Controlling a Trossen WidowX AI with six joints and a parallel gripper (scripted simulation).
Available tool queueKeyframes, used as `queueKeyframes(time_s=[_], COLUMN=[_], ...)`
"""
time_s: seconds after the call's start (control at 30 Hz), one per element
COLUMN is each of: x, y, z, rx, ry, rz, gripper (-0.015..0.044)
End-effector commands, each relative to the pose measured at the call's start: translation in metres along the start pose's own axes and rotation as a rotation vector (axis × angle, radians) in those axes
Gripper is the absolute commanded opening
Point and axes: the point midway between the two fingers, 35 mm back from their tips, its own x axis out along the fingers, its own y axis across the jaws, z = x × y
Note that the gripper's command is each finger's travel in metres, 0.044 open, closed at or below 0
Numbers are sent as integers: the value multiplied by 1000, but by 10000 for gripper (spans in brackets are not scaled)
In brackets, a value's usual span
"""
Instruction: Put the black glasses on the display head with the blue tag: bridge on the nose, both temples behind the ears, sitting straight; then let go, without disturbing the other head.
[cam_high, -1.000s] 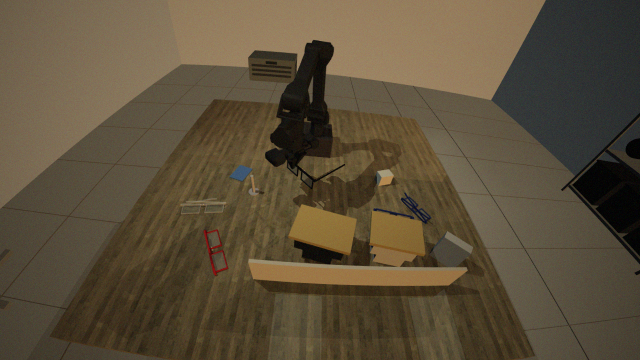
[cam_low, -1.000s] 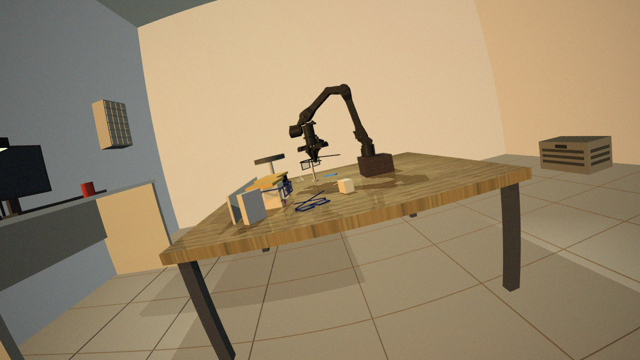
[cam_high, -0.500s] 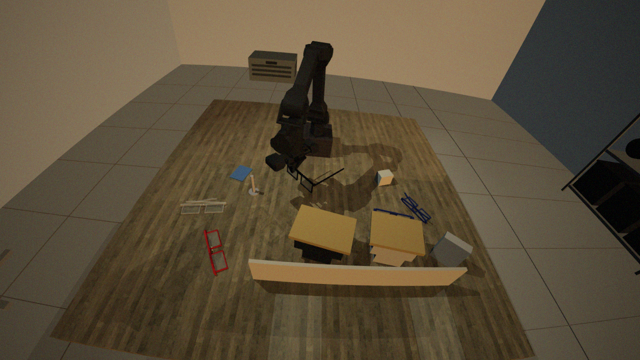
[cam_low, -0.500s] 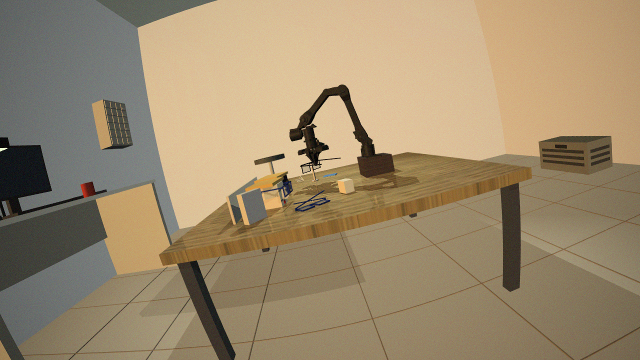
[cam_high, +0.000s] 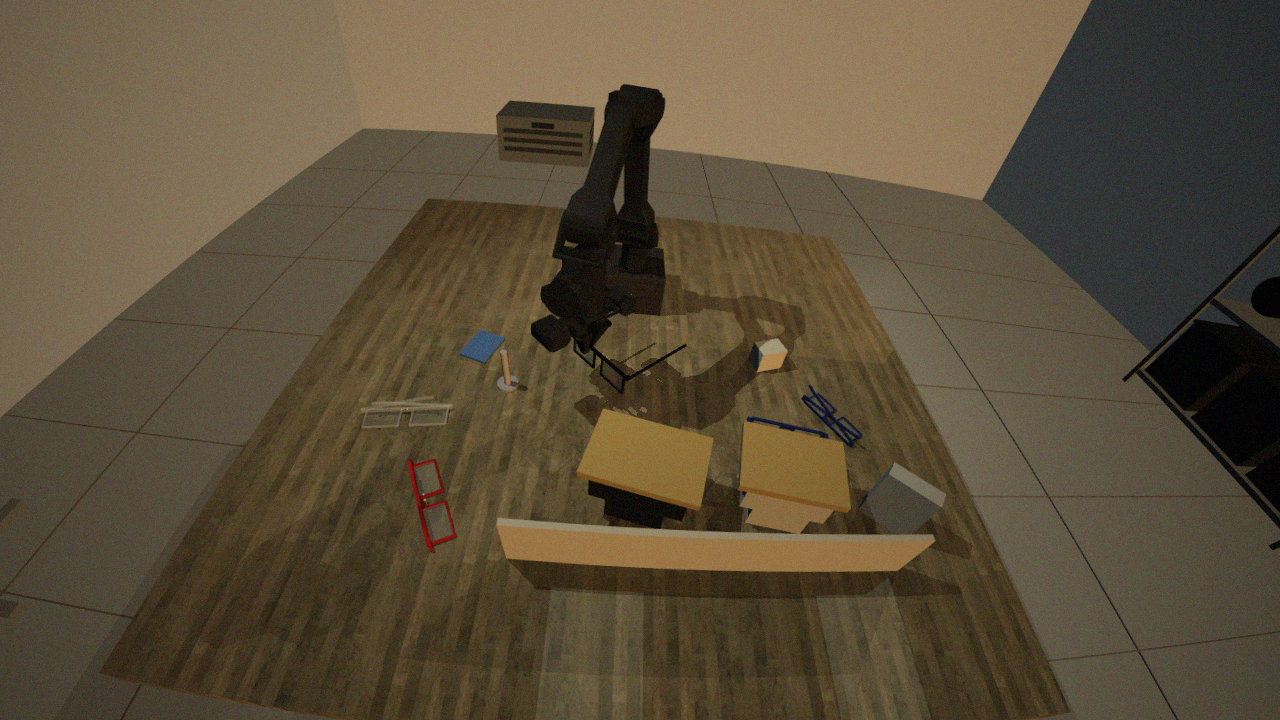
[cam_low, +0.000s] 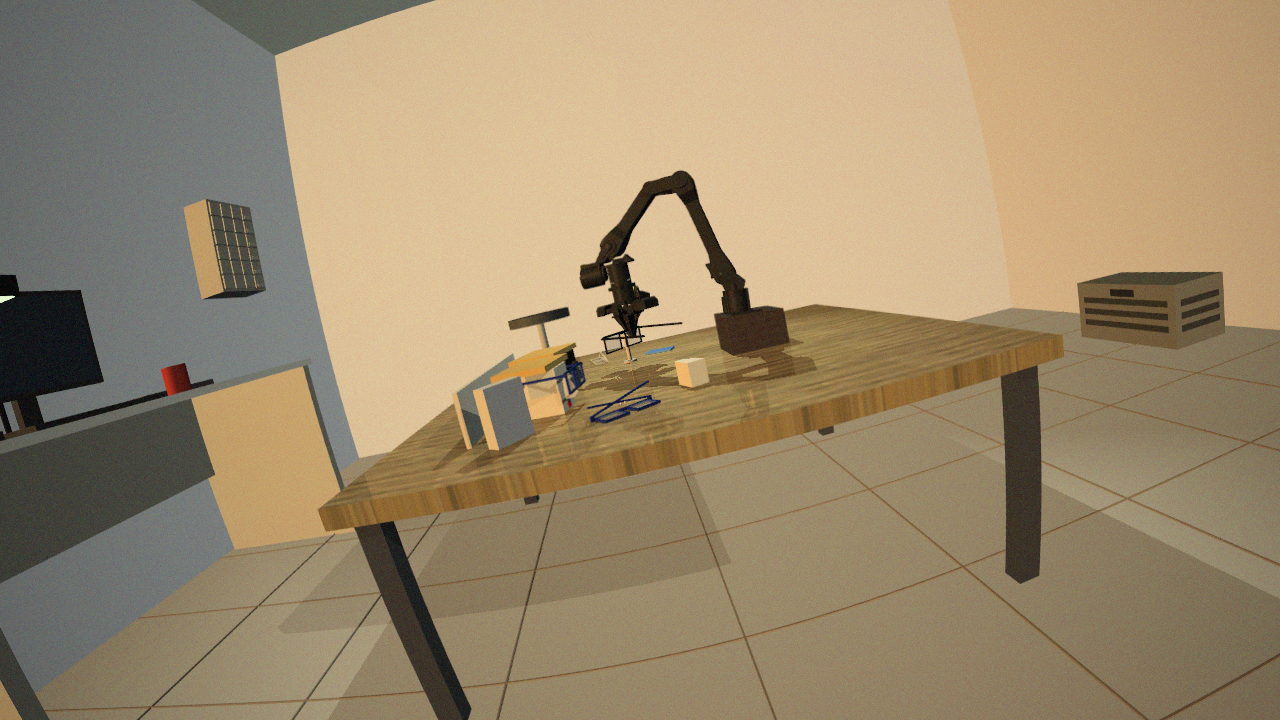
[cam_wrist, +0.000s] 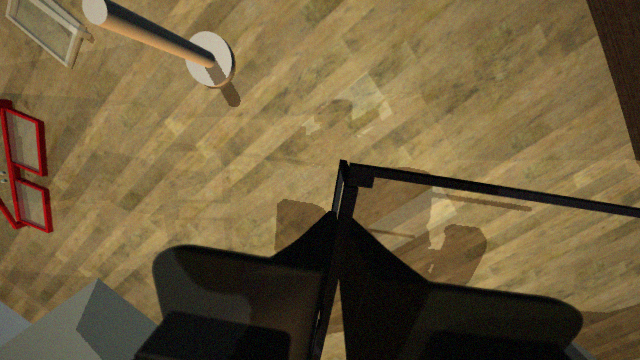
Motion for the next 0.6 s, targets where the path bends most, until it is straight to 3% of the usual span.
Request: queueKeyframes(time_s=[0.0, 0.57], x=[6, 26], y=[0, -1], z=[0, 0], rx=[6, 6], ry=[3, 3], rz=[-2, -2], gripper=[0, 0])
